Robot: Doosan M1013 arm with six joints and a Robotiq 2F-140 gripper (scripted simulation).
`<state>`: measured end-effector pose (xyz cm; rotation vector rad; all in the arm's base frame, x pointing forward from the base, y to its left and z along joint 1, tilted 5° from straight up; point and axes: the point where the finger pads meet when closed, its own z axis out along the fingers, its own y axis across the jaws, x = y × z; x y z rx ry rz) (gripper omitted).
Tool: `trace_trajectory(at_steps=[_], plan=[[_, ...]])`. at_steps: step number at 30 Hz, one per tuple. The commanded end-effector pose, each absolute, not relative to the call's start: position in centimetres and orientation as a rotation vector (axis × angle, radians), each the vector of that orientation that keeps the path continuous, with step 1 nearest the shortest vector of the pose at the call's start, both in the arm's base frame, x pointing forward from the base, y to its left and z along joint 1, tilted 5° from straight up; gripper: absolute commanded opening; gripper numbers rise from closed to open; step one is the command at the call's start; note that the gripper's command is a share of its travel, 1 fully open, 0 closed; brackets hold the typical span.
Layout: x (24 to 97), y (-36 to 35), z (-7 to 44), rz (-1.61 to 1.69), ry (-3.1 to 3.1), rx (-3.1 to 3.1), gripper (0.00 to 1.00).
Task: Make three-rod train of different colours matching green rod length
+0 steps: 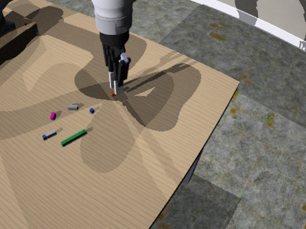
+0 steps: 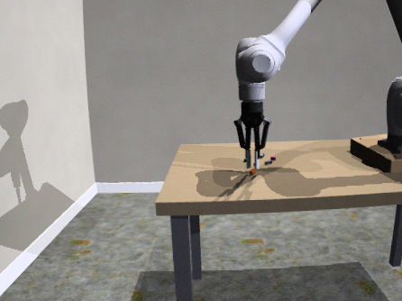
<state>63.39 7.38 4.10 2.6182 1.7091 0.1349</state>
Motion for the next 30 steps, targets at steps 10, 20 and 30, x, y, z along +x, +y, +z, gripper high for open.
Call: trace_trajectory(at_steps=[10,20,30], plan=[[63.4,7.4,4.1,0.135,1.709,2.618,0.15],[63.4,7.4,4.0,0.135,1.709,2.618,0.15],[63.5,7.4,3.1,0.135,1.709,2.618,0.15]])
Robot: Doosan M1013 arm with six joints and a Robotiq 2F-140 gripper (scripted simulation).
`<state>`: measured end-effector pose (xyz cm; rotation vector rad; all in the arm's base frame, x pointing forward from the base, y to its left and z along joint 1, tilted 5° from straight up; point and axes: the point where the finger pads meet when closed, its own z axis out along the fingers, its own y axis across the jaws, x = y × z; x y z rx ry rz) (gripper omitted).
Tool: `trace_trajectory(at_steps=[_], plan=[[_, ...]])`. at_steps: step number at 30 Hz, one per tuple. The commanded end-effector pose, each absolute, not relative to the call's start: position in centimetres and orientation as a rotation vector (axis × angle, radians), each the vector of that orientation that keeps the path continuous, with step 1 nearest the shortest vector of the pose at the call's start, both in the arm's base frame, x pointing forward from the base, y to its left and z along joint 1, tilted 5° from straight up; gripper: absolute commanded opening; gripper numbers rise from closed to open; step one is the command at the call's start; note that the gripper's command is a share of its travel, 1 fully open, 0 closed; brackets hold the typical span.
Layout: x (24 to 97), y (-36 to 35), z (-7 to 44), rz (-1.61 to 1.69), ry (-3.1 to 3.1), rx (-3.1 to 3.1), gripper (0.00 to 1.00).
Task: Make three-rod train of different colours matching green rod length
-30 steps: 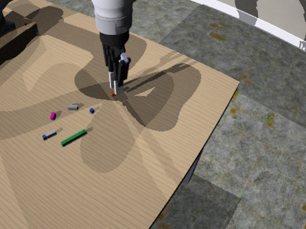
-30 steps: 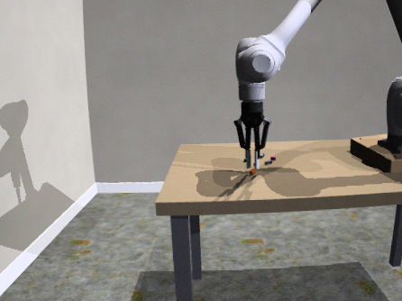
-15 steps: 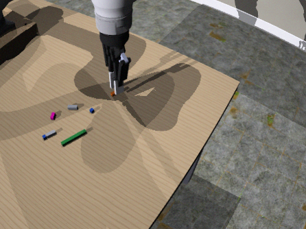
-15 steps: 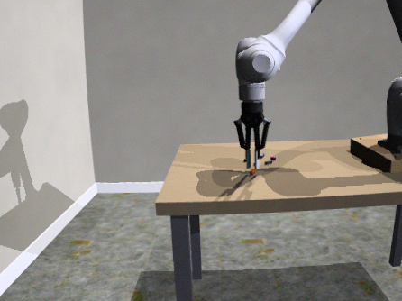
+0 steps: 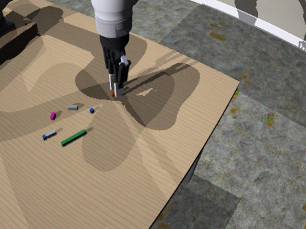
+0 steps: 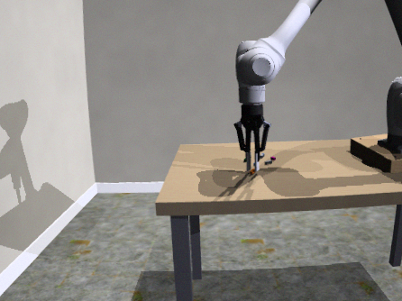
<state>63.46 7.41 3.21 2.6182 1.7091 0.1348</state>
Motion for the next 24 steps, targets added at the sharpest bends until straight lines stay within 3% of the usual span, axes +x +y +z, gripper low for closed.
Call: trace_trajectory(at_steps=[1,24], plan=[[63.47,7.42,3.06,0.135,1.709,2.618,0.15],[63.52,7.45,2.43,0.135,1.709,2.618,0.15]])
